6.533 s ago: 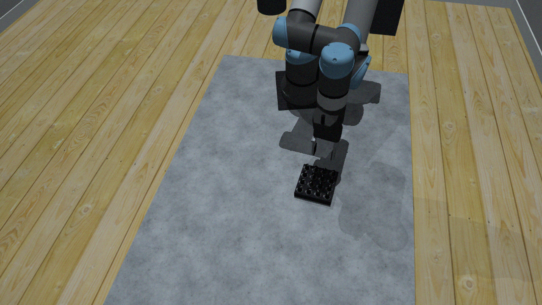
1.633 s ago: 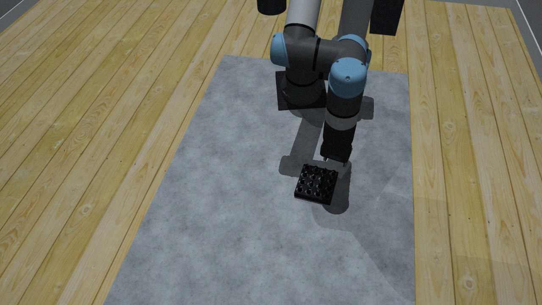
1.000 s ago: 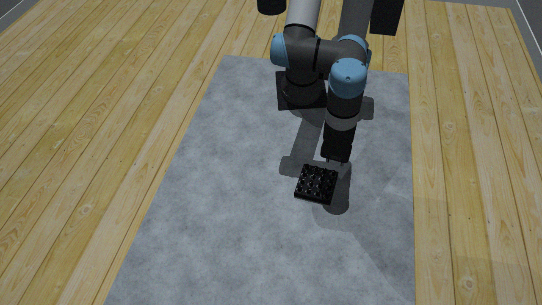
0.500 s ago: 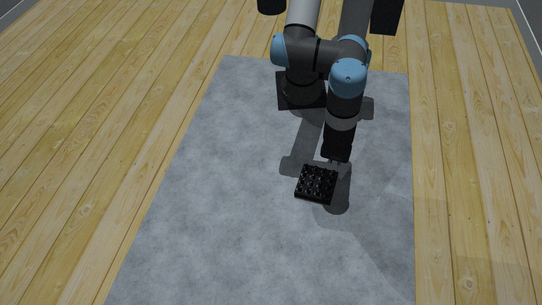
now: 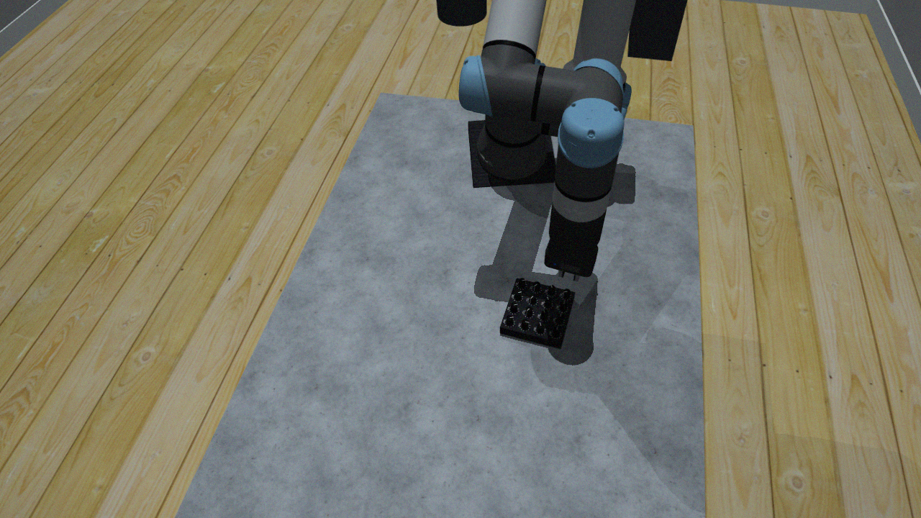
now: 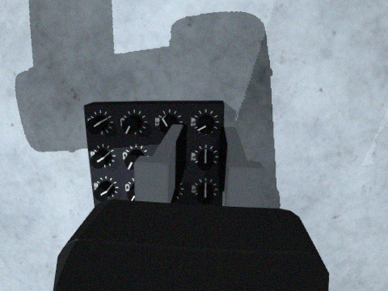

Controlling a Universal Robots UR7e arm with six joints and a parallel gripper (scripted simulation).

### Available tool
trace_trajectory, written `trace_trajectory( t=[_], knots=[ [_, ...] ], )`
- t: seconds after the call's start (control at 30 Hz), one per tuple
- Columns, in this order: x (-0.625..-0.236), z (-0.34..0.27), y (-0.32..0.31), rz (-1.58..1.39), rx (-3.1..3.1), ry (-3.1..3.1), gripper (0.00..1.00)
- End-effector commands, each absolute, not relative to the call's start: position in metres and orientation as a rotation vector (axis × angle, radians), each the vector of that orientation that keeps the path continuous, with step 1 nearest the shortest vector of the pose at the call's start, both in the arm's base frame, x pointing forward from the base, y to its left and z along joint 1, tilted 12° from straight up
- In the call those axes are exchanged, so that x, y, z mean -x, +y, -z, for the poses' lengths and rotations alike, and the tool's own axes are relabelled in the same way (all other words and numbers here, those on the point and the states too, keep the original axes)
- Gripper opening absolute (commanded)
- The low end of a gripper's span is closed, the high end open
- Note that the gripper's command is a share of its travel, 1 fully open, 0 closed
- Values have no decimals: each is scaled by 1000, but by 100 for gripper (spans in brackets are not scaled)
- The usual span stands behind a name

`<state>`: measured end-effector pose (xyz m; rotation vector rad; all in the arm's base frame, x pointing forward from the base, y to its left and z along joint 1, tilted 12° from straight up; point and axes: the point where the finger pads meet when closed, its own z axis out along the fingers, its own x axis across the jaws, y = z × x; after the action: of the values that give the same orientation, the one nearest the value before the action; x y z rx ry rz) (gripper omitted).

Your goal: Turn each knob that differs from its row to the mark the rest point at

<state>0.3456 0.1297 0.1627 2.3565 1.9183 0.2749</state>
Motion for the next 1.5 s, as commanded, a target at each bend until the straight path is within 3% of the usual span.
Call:
trace_trajectory(
  t=[0.0, 1.47],
  knots=[
    [-346, -163, 130, -276, -2356, 1918, 46],
    [-352, -130, 132, -275, -2355, 1917, 46]
  ],
)
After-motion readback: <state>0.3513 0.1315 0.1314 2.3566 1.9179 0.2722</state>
